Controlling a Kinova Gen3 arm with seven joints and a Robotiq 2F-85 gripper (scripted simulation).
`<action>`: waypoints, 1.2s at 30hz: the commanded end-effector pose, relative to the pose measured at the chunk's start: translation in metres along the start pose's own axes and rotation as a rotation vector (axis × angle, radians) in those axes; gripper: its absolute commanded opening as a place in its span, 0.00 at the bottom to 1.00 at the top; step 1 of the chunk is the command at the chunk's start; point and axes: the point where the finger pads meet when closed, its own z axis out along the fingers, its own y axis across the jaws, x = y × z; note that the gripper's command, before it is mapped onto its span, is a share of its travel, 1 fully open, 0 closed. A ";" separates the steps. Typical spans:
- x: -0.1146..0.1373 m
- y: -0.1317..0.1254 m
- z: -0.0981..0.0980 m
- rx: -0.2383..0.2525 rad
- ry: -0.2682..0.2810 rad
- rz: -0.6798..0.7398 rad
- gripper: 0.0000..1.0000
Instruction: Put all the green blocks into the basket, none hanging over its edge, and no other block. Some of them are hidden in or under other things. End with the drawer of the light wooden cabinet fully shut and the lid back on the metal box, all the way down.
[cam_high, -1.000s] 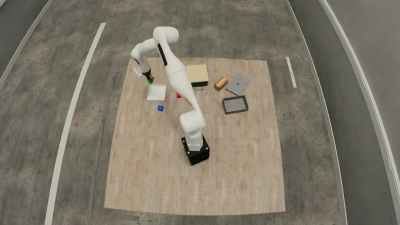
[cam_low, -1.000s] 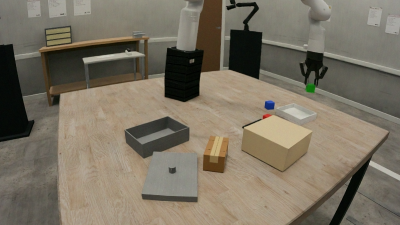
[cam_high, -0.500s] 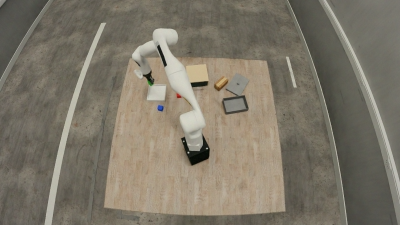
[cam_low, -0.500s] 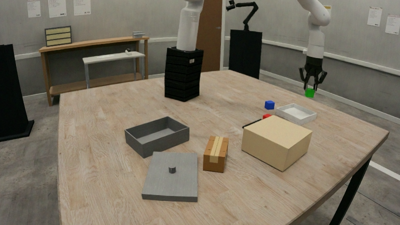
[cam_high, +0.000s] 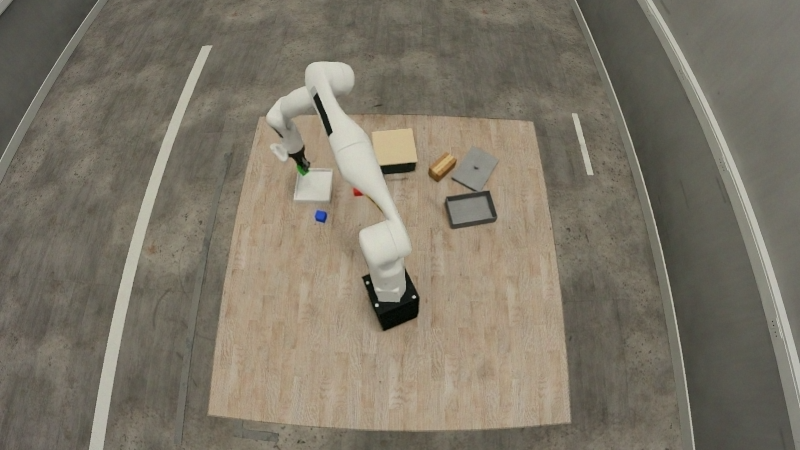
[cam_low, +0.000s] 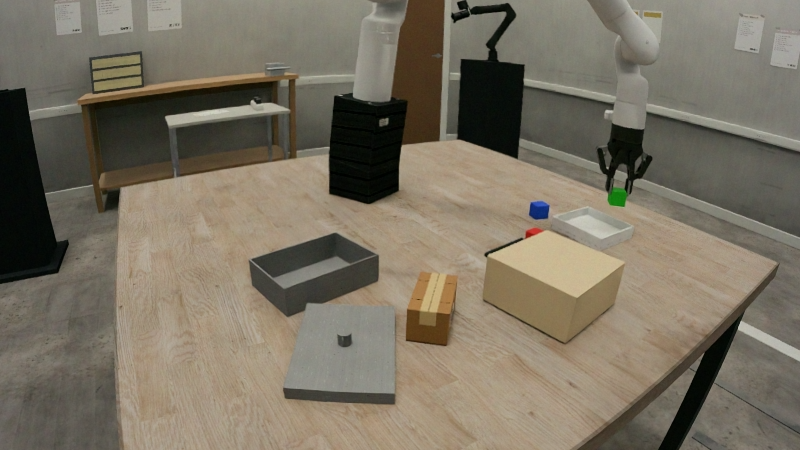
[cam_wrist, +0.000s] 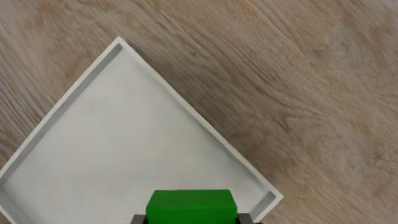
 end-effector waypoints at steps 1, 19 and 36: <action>0.000 0.001 0.004 -0.002 0.000 0.000 0.10; 0.000 0.001 0.035 -0.002 0.000 0.000 0.10; 0.000 0.001 0.055 -0.002 0.000 0.000 0.10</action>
